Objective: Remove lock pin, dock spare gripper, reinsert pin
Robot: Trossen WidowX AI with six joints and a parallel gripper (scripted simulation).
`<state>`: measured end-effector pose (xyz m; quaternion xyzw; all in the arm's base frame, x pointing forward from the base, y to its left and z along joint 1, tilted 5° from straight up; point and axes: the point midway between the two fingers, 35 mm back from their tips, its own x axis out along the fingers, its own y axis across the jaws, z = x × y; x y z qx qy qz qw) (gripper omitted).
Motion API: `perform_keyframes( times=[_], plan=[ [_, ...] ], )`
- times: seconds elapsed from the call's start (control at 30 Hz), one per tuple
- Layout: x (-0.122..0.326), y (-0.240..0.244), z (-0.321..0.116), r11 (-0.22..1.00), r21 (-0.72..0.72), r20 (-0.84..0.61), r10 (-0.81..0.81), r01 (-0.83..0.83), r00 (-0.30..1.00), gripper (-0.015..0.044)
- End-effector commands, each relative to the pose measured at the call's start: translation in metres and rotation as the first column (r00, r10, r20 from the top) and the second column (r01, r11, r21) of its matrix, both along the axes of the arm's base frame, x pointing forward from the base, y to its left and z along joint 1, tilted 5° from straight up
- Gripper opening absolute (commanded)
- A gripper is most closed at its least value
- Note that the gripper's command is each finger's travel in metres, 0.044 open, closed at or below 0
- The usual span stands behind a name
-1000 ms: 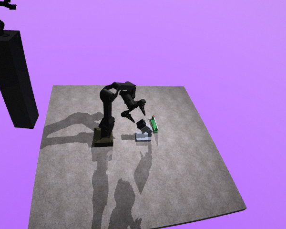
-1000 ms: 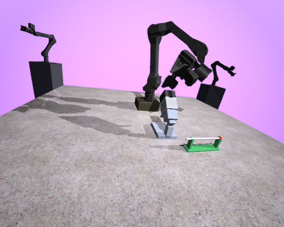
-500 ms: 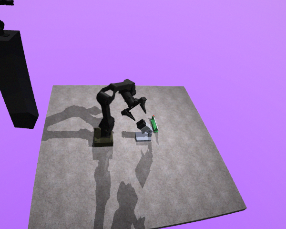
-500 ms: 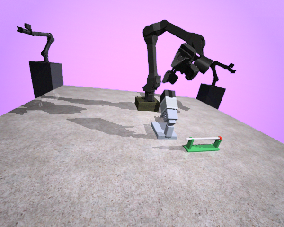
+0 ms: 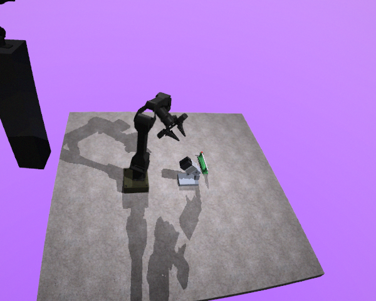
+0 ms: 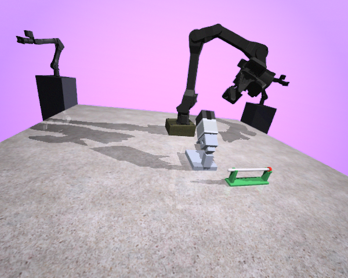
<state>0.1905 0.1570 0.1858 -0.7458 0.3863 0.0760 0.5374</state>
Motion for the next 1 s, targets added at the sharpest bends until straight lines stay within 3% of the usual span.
perform_keyframes(
  times=[0.0,0.07,0.3,0.53,0.63,0.97],
  plan=[
    [-0.001,0.009,0.001,1.000,0.019,-0.001,0.002,-0.002,1.000,0.0180],
    [0.004,0.011,-0.001,1.000,0.007,-0.040,-0.010,0.010,0.999,0.0180],
    [0.068,0.028,-0.023,0.998,-0.030,-0.426,-0.064,0.057,0.902,0.0180],
    [0.155,0.016,-0.052,0.994,0.111,-0.693,0.071,0.009,0.718,0.0180],
    [0.185,0.005,-0.063,0.982,0.187,-0.732,0.152,-0.018,0.664,0.0180],
    [0.186,0.008,-0.069,0.981,0.192,-0.734,0.158,-0.021,0.660,0.0180]
  ],
)
